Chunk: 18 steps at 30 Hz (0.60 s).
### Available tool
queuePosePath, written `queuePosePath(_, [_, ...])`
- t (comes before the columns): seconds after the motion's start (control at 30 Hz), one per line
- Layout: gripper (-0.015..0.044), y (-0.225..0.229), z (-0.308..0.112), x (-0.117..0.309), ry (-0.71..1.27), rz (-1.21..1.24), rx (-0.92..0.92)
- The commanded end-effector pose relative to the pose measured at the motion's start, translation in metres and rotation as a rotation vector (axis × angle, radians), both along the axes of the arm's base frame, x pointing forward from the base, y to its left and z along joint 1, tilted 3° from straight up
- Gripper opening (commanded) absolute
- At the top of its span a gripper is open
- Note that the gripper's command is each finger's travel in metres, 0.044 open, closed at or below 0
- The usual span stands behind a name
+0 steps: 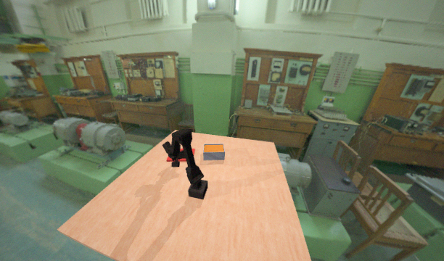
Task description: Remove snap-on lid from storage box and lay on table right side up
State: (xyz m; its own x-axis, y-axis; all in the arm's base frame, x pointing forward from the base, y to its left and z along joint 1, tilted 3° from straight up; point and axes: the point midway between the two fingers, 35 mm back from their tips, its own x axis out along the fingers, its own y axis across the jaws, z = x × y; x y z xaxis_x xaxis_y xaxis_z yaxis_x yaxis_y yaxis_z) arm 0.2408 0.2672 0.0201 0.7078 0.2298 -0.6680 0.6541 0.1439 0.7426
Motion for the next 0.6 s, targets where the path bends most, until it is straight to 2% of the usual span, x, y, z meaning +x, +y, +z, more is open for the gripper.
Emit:
queuePosePath(0.0, [0.0440,-0.004,-0.001,-0.008,0.001,-0.005,-0.005])
queuePosePath(0.57, [0.0440,-0.013,0.000,-0.041,0.003,-0.005,-0.006])
